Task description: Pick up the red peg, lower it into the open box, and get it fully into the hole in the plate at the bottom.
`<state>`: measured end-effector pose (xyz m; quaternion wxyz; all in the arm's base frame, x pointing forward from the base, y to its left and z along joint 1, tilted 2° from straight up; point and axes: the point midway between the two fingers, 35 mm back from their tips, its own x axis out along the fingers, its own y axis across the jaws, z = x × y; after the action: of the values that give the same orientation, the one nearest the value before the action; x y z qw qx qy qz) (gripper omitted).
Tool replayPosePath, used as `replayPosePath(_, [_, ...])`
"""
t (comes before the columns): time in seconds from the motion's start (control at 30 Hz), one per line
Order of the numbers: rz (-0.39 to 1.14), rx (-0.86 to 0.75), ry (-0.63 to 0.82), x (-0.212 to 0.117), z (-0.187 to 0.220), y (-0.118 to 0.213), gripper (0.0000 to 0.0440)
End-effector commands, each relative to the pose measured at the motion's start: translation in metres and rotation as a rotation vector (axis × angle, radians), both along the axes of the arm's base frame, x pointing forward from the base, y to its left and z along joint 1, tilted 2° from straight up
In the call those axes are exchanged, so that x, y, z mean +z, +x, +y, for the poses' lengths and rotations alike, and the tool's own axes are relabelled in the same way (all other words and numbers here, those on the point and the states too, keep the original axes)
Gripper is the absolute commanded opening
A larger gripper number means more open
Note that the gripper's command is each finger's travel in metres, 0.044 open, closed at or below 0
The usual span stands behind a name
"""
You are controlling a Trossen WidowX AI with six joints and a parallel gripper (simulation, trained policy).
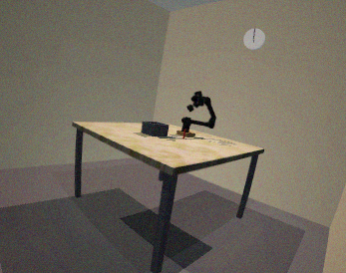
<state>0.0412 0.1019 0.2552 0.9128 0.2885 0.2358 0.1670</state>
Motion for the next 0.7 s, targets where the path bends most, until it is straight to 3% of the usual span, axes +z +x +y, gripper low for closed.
replayPosePath(0.0, [-0.004,0.0,0.0,0.002,-0.001,0.0,0.0424])
replayPosePath(0.17, [0.06,-0.009,0.022,0.003,-0.013,0.003,0.044])
replayPosePath(0.67, [0.532,-0.125,0.155,-0.028,-0.038,0.041,0.044])
